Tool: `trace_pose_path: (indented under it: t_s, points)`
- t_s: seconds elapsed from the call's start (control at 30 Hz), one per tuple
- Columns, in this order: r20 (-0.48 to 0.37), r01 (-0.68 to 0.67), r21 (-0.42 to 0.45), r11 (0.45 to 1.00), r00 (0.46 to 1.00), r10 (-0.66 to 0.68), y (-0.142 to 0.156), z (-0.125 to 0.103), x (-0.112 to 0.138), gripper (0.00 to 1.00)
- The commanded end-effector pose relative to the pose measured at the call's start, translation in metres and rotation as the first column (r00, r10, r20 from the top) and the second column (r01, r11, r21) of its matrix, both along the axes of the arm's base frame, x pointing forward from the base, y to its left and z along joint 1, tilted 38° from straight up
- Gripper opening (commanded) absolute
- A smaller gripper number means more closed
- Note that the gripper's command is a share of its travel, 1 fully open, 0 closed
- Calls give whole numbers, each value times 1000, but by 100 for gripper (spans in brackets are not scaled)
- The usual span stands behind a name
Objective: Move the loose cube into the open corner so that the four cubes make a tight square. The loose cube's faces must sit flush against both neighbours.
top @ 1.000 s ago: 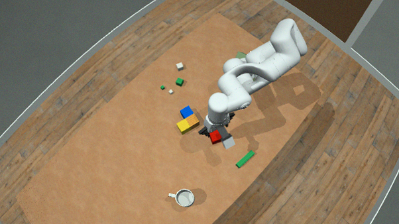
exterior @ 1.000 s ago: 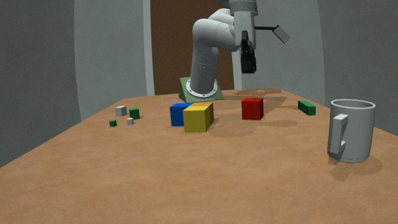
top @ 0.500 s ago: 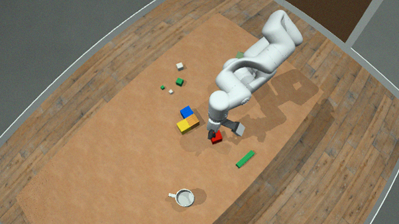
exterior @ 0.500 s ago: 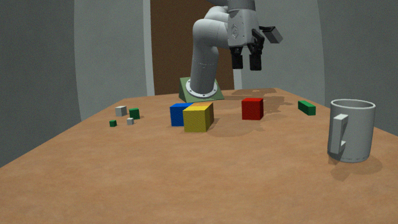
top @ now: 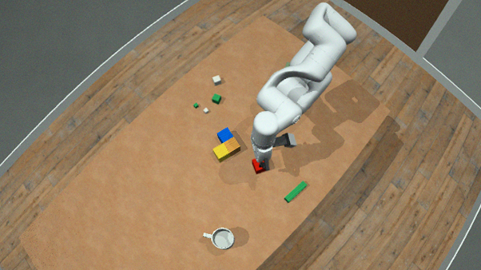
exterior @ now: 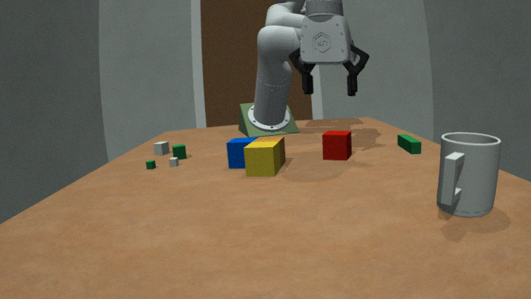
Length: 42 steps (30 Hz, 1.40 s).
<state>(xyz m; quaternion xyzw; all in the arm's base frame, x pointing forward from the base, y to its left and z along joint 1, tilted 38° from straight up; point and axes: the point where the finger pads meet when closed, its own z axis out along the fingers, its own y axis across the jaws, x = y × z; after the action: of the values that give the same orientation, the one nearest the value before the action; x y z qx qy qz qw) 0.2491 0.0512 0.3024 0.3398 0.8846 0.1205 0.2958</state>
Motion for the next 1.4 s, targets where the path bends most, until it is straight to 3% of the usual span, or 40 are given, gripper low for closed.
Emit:
trace_pose_path:
  t_s: [0.0,0.27,0.33,0.37,0.47,0.5,0.83,0.9,0.93,1.07,1.37]
  points:
    - [-7,-223,-162,961,974,225,4,1,5,100]
    - [-70,-472,-370,800,873,482,8,0,8,100]
    - [-70,-472,-370,800,873,482,8,0,8,100]
    - [-109,-549,-436,713,818,564,8,0,8,100]
    - [-147,-607,-486,629,766,626,8,0,8,100]
    - [-163,-627,-503,594,744,648,8,0,8,79]
    - [-356,-765,-618,184,480,802,8,0,8,79]
    - [-356,-765,-618,184,480,802,8,0,8,79]
    - [-417,-778,-627,53,392,820,8,0,8,79]
    - [-487,-777,-622,-100,283,826,8,0,8,79]
    - [-490,-776,-621,-108,277,826,8,0,8,79]
